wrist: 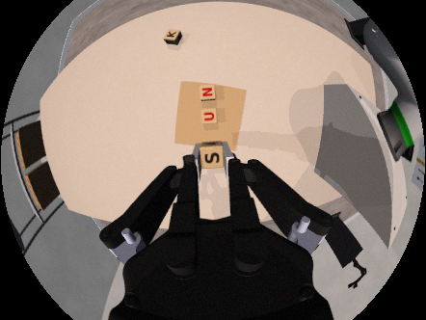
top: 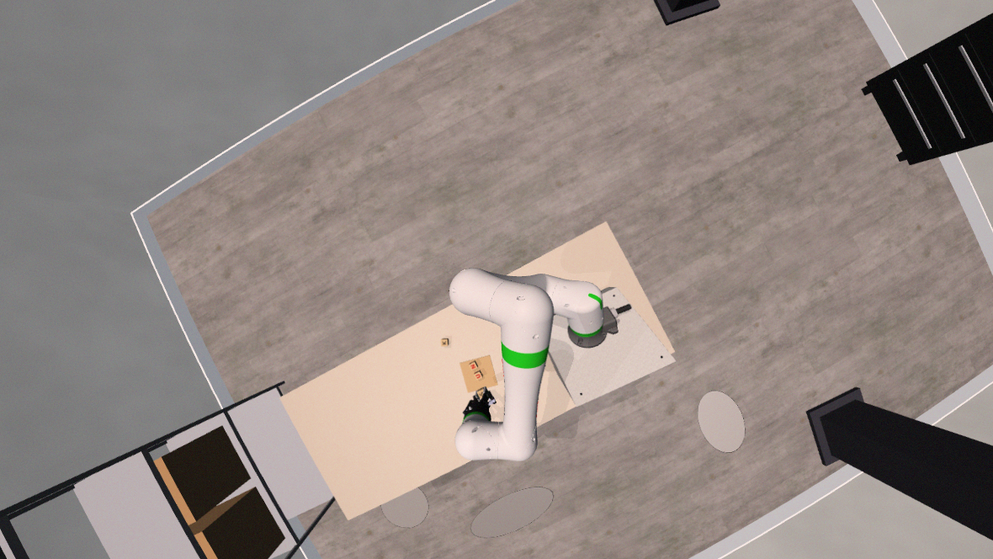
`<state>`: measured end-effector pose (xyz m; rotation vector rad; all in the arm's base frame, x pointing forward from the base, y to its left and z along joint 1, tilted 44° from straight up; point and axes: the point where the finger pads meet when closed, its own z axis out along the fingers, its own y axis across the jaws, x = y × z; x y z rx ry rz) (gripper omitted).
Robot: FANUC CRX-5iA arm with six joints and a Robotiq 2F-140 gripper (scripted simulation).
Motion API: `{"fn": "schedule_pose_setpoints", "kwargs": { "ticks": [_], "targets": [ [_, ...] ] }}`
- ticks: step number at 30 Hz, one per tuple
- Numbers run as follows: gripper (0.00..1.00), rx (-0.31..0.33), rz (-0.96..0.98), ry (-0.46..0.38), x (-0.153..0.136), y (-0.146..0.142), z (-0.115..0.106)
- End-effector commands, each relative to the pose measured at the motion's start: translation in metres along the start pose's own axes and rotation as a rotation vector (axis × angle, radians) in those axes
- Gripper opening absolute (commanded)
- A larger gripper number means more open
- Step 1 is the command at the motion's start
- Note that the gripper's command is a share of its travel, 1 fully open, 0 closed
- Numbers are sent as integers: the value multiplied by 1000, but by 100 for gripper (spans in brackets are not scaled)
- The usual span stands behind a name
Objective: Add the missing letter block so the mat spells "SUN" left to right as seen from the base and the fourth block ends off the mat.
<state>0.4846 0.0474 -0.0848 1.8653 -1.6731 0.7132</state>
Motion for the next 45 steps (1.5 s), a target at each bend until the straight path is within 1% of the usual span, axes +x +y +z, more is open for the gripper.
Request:
{"fn": "schedule_pose_setpoints", "kwargs": {
  "ticks": [1,11,15,25,27,30,34,45],
  "targets": [
    [16,0,0,0,0,0,0],
    [16,1,0,-1,0,0,12],
    [16,1,0,-1,0,0,28],
    [16,1,0,-1,-1,-1,77],
    [16,1,0,-1,-1,-1,77],
    [16,1,0,-1,-1,-1,86],
    [16,1,0,-1,-1,-1,94],
    [16,1,0,-1,-1,-1,96]
  ]
}}
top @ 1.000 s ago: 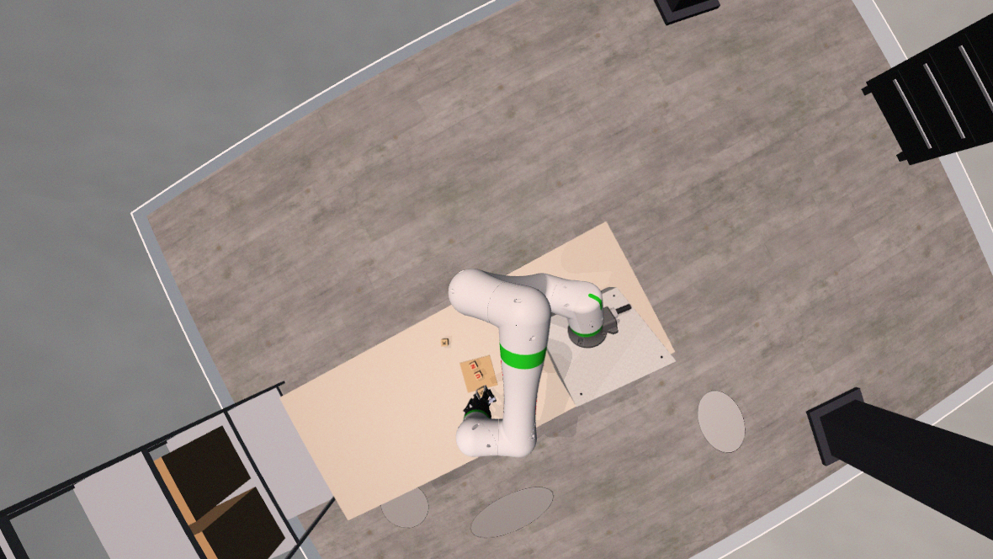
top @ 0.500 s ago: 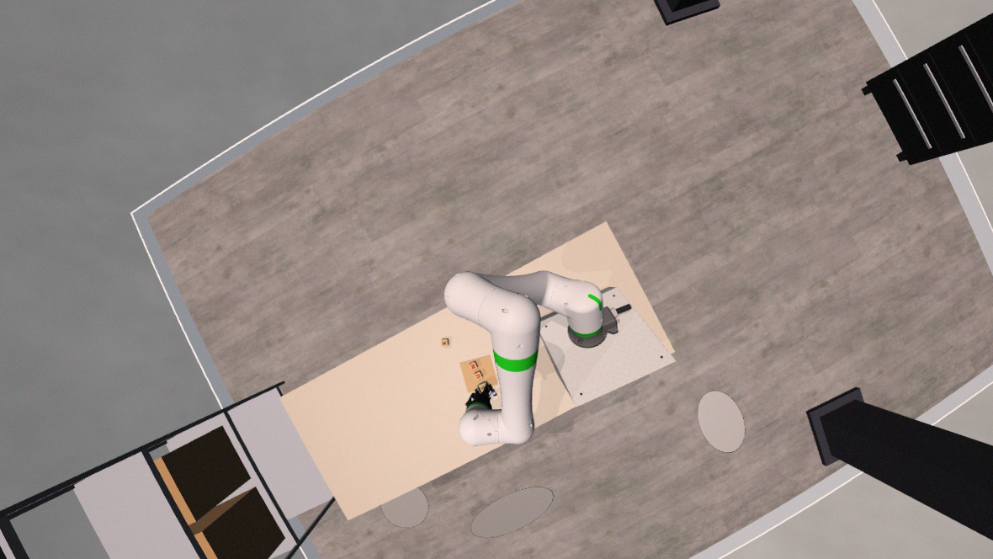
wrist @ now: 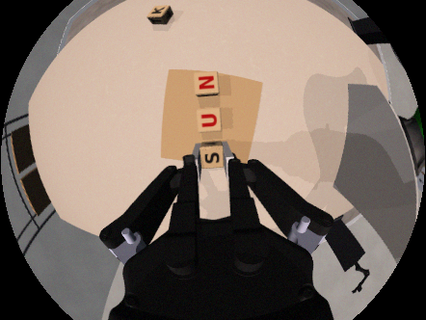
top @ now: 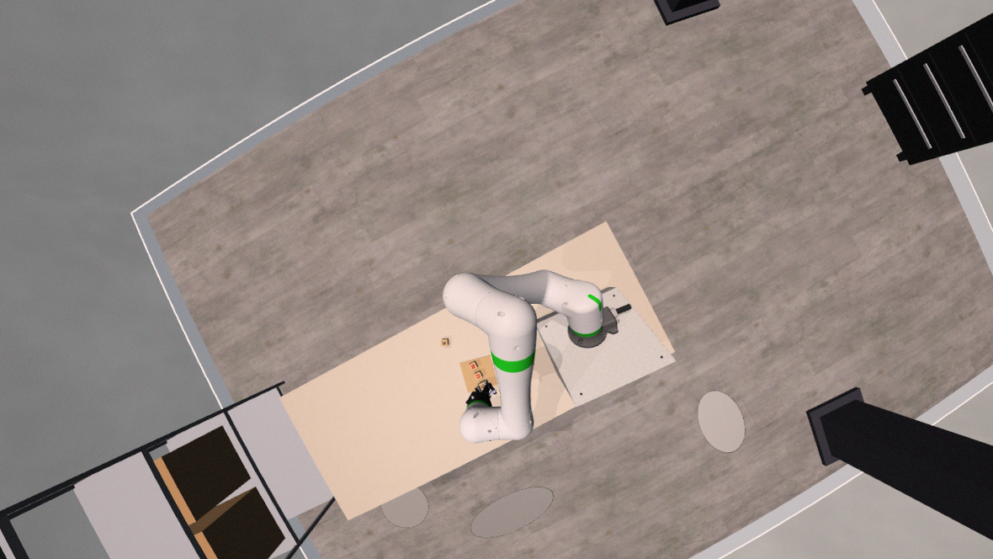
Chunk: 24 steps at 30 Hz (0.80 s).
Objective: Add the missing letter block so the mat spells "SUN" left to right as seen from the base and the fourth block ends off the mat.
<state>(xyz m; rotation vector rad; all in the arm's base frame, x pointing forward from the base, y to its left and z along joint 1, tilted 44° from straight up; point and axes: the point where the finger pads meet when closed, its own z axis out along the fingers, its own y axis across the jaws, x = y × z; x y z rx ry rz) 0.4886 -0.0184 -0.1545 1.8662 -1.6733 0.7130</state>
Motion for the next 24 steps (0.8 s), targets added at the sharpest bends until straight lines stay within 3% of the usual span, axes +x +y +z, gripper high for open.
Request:
{"fn": "schedule_pose_setpoints", "kwargs": {
  "ticks": [1,24],
  "targets": [
    [16,0,0,0,0,0,0],
    [16,0,0,0,0,0,3]
  ]
}}
